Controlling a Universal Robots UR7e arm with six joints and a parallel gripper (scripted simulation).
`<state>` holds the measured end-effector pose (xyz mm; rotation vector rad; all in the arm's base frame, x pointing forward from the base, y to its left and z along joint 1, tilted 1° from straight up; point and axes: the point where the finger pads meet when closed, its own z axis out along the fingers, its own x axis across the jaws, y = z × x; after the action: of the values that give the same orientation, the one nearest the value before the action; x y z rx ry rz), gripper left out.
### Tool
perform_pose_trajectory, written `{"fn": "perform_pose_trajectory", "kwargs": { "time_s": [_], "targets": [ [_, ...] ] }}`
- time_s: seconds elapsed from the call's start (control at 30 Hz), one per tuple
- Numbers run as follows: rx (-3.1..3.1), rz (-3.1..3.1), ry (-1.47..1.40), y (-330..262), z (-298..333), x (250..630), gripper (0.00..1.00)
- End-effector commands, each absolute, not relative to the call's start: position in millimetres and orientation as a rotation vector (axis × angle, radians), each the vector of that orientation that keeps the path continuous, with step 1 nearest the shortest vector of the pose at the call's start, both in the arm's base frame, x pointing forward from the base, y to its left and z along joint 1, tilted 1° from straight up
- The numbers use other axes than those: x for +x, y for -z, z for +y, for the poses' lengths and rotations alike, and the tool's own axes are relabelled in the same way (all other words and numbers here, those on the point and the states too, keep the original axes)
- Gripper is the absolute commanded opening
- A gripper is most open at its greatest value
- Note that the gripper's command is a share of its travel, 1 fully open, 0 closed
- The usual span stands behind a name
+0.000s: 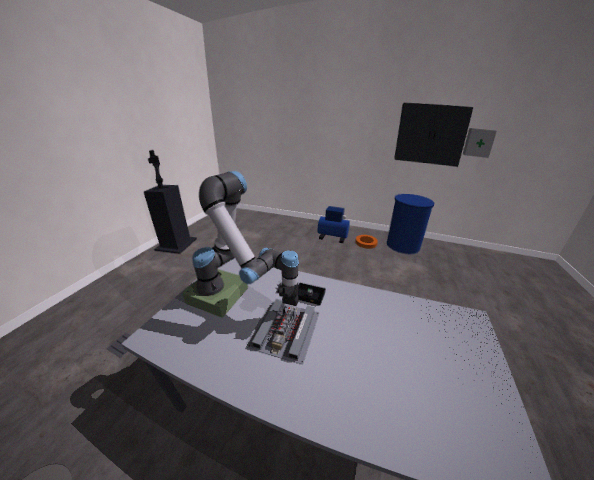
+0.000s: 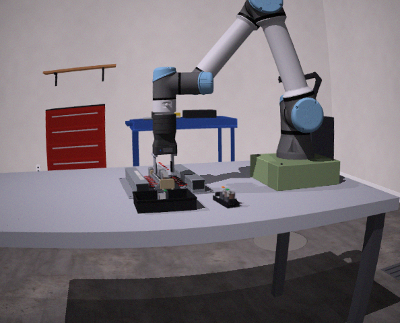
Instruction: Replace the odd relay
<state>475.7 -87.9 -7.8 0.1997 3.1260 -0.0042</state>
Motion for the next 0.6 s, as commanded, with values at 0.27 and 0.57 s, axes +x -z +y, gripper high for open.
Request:
{"fn": "perform_pose_trajectory", "kwargs": {
  "time_s": [0.27, 0.57],
  "targets": [
    [0.2, 3.125, 0.005, 5.0, -88.1, 476.0, 1.0],
    [0.2, 3.125, 0.005, 2.6, -88.0, 476.0, 1.0]
  ]
}}
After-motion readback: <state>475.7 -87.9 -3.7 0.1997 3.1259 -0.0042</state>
